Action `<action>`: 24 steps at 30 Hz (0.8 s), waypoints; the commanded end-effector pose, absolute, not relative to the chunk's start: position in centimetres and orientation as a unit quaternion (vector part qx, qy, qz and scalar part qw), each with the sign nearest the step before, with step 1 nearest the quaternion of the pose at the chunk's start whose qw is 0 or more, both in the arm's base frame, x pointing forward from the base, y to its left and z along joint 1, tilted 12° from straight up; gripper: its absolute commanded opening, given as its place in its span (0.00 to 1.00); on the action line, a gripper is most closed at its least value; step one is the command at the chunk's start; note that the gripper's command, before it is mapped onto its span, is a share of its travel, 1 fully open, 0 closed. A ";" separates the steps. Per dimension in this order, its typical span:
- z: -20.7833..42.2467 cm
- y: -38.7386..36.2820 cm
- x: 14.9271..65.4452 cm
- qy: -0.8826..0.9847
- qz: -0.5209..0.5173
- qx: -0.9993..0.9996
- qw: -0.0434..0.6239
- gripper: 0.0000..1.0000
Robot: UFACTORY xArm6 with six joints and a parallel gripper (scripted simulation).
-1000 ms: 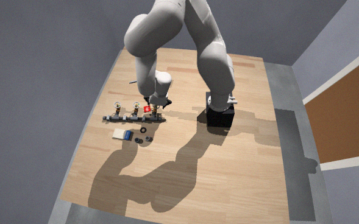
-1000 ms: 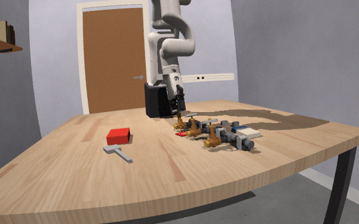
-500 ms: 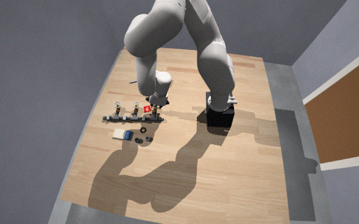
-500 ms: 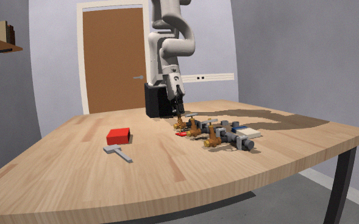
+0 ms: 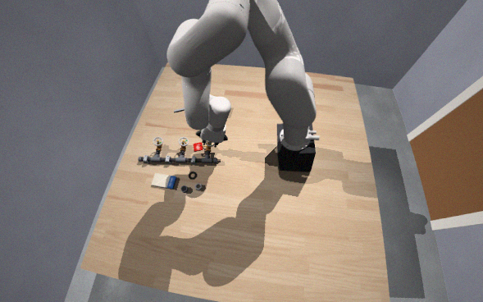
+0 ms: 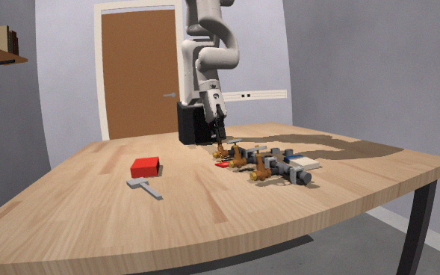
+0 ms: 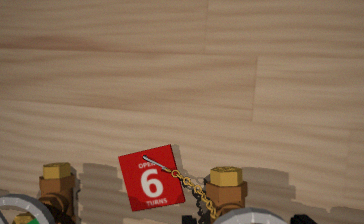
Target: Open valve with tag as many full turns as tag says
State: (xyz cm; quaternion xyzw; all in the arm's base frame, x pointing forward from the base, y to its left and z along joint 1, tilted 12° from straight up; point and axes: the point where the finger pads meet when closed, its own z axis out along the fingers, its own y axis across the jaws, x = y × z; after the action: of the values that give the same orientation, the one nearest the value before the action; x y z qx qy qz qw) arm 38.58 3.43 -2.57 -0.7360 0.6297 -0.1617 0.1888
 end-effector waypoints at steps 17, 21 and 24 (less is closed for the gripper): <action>-2.5 3.4 38.7 0.419 -0.206 -0.873 0.141 0.00; -2.5 3.4 38.7 0.419 -0.206 -0.873 0.141 0.00; -2.5 3.4 38.7 0.419 -0.206 -0.873 0.141 0.00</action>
State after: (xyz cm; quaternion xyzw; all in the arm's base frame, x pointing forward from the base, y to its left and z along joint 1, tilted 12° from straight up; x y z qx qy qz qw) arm 38.58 3.42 -2.57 -0.8733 0.4198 -0.2012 0.1436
